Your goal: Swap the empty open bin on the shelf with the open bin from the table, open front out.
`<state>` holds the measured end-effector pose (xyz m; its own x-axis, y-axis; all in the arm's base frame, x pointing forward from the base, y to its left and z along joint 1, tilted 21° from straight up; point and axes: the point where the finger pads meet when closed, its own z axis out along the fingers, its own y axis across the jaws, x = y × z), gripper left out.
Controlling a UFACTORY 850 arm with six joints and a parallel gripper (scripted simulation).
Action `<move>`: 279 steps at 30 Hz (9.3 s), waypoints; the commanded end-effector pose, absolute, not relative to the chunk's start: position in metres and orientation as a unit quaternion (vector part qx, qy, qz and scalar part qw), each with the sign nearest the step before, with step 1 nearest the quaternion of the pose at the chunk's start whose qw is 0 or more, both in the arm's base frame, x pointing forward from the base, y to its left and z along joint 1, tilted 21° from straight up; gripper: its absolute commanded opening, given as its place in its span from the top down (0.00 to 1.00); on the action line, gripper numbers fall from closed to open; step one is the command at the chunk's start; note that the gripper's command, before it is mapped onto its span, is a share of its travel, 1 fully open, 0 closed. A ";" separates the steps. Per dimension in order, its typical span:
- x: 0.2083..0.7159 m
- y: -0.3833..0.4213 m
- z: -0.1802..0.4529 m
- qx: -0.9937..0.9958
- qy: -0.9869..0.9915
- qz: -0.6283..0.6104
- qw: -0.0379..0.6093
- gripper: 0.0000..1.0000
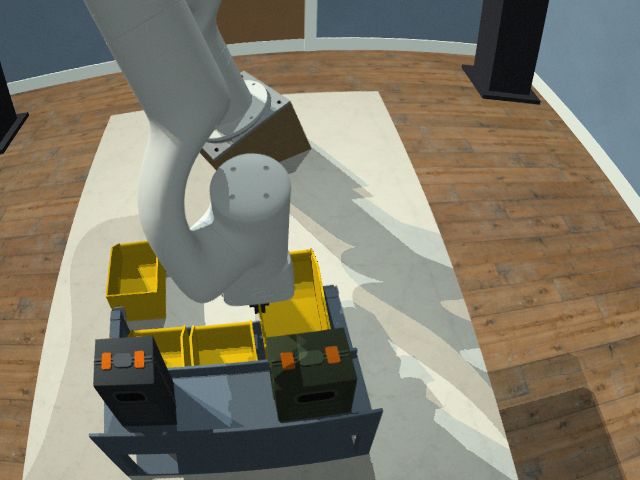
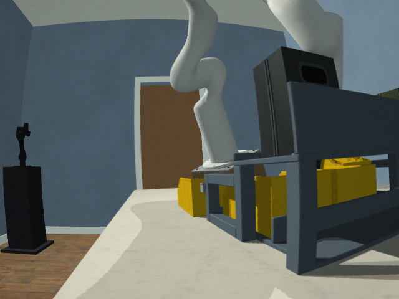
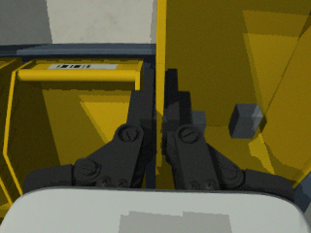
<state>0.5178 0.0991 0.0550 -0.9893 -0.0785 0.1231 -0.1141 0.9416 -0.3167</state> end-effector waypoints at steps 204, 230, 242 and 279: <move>0.555 0.101 0.046 0.061 -0.985 0.160 -0.017 0.90; 0.555 0.101 0.046 0.061 -0.985 0.160 -0.017 0.90; 0.555 0.101 0.047 0.061 -0.985 0.160 -0.017 0.90; 0.548 0.111 0.078 0.061 -0.985 0.160 -0.017 0.90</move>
